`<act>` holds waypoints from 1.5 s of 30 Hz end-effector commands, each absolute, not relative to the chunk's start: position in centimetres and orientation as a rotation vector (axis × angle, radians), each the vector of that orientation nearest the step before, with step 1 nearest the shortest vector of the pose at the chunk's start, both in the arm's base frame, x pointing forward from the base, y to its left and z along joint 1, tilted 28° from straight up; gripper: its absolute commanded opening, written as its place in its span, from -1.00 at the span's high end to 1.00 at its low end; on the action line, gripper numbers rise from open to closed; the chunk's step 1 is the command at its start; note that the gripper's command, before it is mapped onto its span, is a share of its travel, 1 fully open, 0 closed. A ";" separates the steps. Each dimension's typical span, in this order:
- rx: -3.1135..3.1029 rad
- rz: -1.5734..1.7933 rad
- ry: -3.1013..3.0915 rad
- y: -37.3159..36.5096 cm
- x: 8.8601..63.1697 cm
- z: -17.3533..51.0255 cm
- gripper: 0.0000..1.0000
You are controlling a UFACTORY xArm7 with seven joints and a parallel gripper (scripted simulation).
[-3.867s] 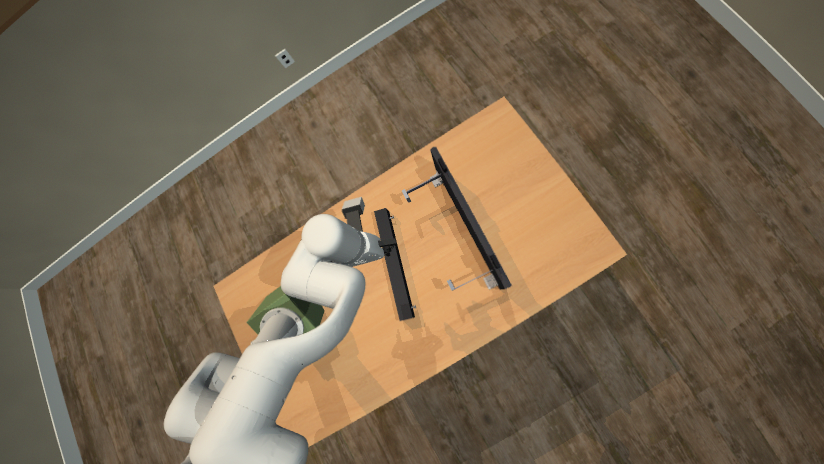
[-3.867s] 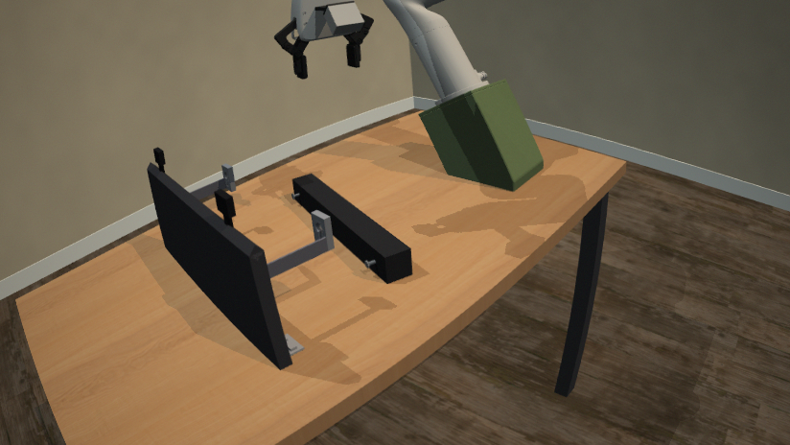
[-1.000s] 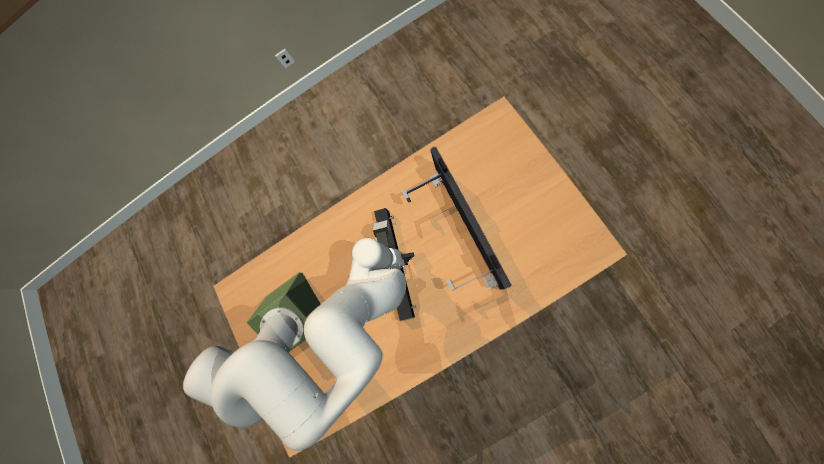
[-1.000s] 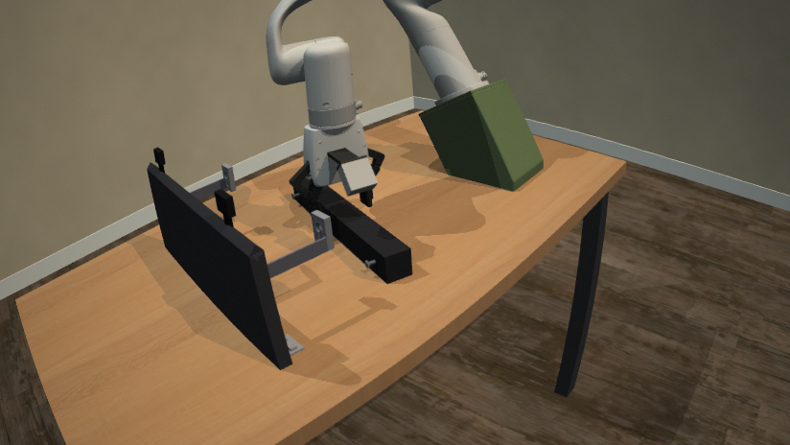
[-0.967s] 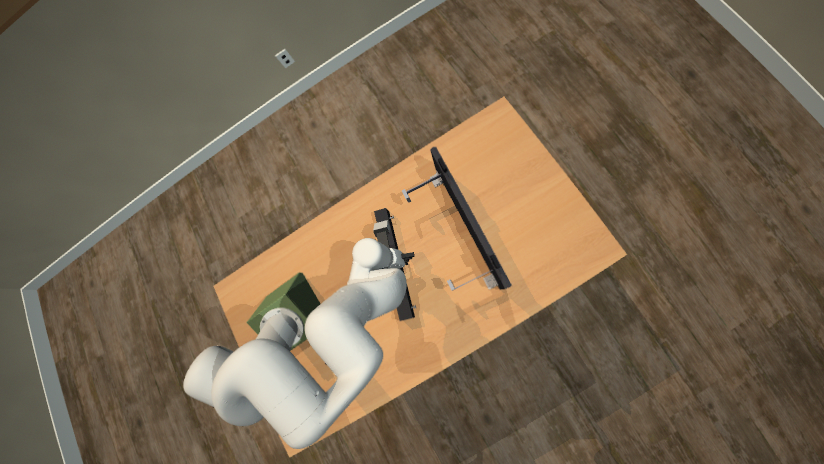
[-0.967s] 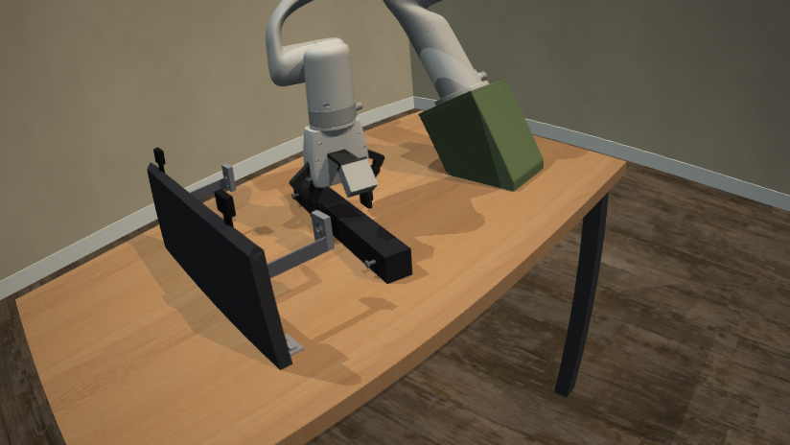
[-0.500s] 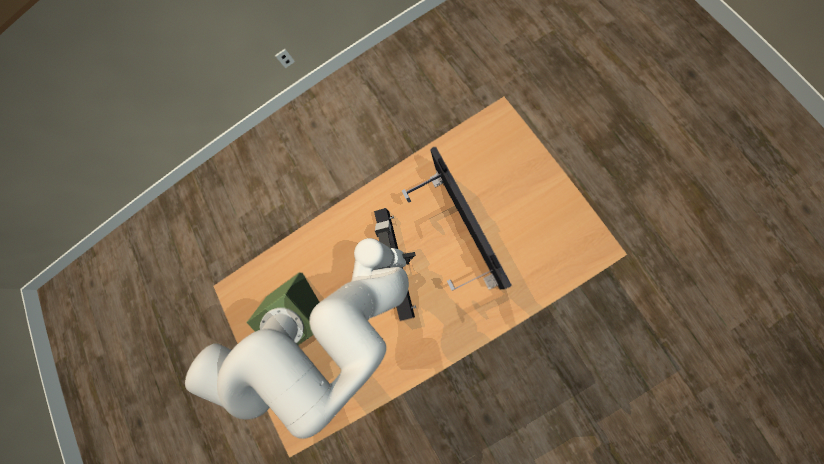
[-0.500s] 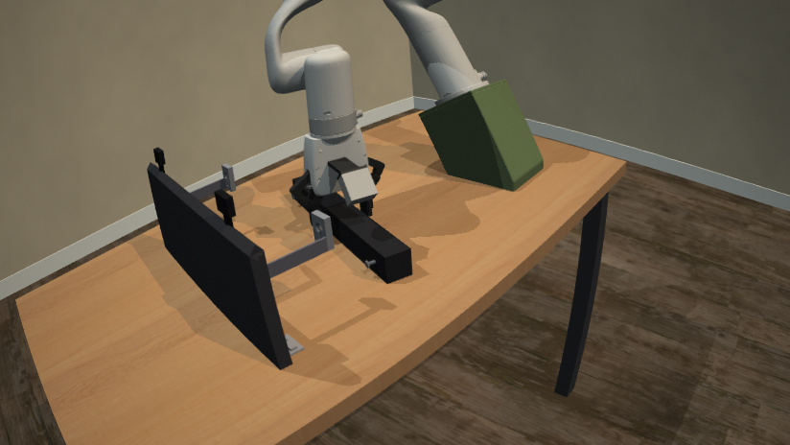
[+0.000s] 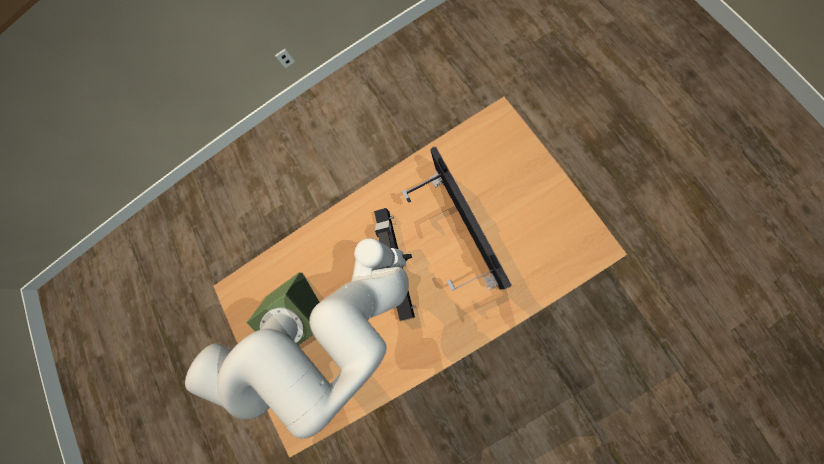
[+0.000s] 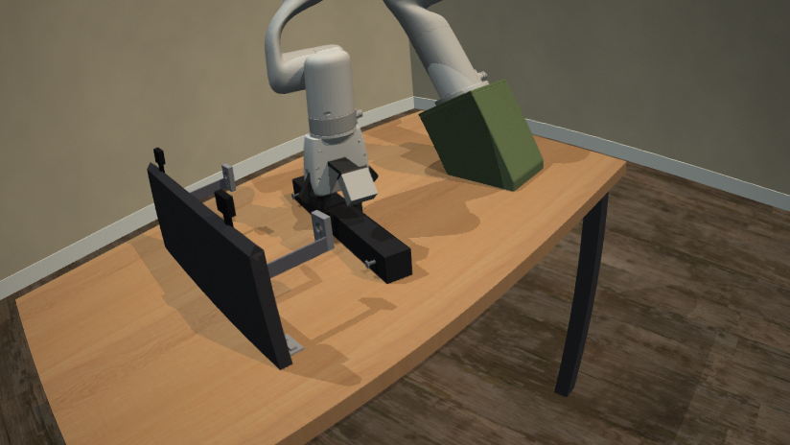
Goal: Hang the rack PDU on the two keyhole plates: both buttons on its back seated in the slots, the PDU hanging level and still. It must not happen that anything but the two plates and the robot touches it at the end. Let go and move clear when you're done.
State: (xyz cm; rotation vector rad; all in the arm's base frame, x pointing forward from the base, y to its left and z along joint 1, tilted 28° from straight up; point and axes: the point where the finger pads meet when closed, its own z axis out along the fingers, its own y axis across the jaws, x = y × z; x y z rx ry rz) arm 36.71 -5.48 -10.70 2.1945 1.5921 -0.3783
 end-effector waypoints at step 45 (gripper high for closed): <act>2.194 -0.374 1.594 -3.6 36.7 -7.3 1.00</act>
